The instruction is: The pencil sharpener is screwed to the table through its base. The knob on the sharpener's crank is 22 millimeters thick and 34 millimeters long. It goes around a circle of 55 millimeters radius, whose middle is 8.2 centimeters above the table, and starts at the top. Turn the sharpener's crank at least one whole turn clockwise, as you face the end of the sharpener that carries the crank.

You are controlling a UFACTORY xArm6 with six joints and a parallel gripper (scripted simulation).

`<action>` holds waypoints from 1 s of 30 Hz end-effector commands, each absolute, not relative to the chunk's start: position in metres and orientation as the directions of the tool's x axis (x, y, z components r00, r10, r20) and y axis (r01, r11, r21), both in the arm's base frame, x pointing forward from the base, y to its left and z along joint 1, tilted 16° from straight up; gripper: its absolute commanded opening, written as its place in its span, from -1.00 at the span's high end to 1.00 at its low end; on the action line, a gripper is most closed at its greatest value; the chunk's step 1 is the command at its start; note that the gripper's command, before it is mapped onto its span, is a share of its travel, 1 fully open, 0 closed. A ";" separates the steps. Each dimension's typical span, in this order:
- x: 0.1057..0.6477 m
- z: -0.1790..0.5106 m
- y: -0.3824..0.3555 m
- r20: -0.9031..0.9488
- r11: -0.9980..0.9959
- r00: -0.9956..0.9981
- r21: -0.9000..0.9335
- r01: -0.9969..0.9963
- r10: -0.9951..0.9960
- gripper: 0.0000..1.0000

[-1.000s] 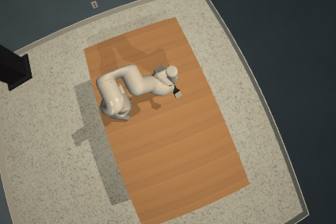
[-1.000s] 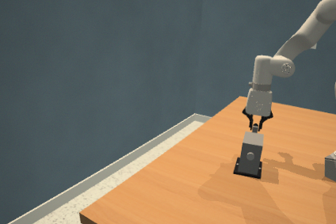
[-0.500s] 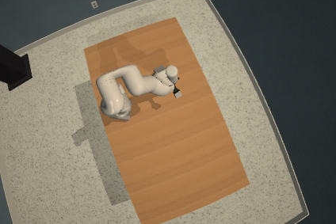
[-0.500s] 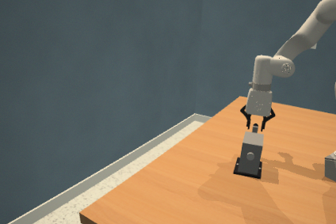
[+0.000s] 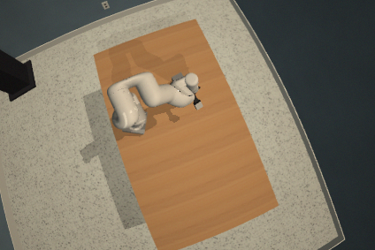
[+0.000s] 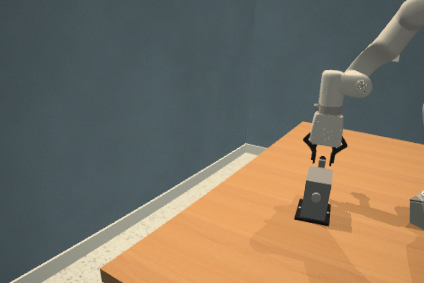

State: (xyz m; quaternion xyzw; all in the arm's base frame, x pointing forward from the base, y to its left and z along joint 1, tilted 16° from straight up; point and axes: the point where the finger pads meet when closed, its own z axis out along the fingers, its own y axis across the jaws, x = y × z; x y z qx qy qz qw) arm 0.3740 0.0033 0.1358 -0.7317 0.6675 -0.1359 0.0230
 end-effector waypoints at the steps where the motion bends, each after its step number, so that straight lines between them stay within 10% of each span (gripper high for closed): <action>1: 0.375 0.137 0.003 0.168 -0.108 0.072 -0.219 -0.970 -0.983 -0.09; 30: 0.372 0.151 0.006 0.168 -0.108 0.072 -0.219 -0.970 -0.983 -0.09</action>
